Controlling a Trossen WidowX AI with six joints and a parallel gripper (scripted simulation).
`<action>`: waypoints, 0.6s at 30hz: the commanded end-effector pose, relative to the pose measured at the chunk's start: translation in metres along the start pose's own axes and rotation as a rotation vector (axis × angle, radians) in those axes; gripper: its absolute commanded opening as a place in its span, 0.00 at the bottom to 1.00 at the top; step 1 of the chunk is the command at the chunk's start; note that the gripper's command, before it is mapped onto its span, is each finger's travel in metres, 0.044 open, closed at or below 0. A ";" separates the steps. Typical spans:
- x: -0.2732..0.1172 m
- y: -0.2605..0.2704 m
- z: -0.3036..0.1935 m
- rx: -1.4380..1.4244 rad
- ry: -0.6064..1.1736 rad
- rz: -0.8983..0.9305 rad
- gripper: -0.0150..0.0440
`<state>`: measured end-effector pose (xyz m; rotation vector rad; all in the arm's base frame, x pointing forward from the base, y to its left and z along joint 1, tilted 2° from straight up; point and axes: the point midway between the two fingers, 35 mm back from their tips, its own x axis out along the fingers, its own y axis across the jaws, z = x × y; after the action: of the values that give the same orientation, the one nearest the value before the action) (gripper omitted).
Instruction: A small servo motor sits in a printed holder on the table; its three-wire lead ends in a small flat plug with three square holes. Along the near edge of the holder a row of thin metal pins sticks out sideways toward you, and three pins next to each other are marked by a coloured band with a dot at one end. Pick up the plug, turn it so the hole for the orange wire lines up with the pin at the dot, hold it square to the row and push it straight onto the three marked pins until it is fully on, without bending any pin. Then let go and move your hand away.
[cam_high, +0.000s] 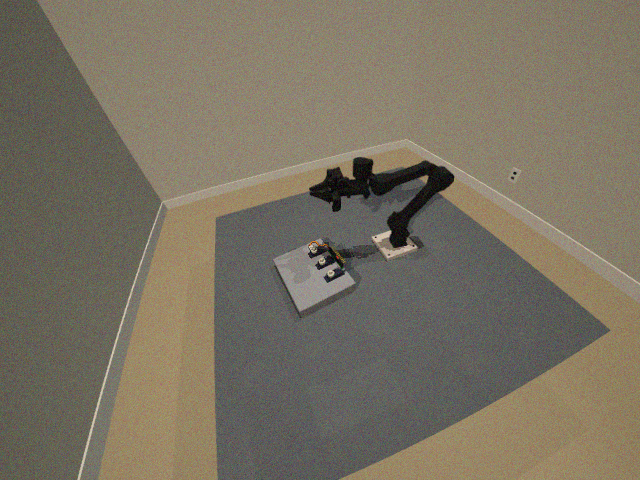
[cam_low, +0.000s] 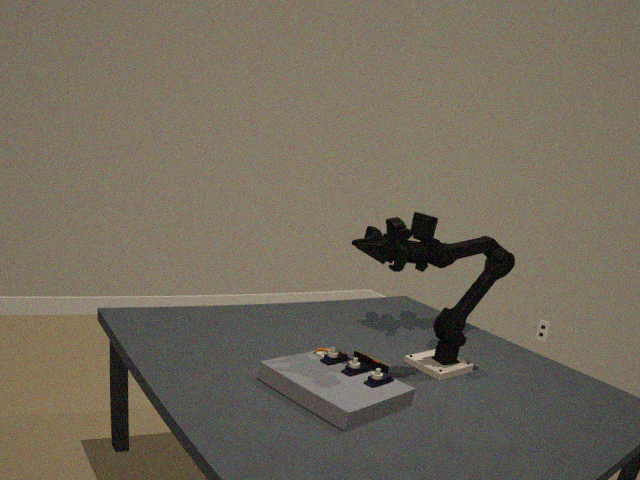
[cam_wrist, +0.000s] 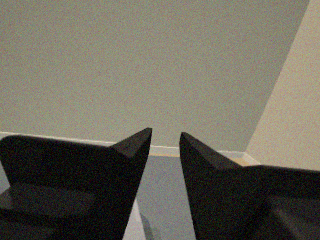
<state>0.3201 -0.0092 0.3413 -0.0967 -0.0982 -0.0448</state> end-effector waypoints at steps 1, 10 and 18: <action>-0.006 0.010 -0.011 0.084 0.042 0.042 0.45; 0.016 0.010 -0.030 -0.115 0.192 0.061 0.45; 0.036 0.010 -0.054 -0.332 0.355 0.117 0.45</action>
<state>0.3530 -0.0049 0.2956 -0.3403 0.2145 0.0196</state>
